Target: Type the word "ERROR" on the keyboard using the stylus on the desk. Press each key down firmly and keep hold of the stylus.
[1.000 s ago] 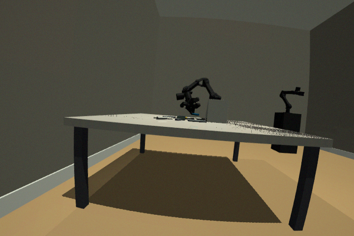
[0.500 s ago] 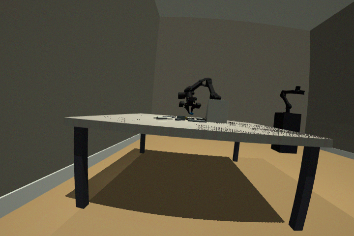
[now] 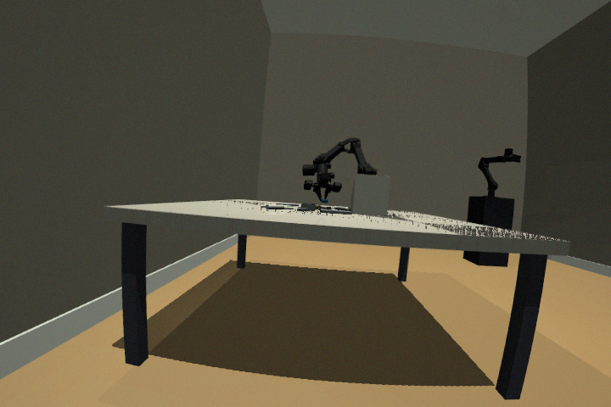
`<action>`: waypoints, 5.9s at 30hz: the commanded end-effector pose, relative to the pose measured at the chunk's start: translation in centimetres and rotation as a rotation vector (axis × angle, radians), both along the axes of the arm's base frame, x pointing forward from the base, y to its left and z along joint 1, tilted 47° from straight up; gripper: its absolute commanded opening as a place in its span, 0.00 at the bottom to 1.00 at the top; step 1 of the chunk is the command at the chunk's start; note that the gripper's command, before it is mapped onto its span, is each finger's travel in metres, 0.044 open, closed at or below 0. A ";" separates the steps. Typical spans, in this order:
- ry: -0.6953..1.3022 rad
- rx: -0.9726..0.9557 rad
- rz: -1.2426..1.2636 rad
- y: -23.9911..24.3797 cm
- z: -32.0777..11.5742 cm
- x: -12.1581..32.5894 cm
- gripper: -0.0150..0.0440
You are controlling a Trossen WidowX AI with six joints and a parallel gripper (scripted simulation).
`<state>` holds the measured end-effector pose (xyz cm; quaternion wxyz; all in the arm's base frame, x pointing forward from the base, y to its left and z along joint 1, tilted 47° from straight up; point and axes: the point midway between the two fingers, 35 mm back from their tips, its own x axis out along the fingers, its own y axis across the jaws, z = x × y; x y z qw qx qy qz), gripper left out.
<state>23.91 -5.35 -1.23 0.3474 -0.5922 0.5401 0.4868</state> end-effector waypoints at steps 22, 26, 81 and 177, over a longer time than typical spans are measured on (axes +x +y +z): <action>0.013 0.003 0.005 -2.6 -2.8 -0.1 0.25; 0.013 0.003 0.005 -2.6 -2.8 -0.1 0.25; -0.178 -1.009 0.121 4.7 -2.1 -1.2 0.51; -0.178 -1.012 0.121 1.0 -5.6 -1.0 0.51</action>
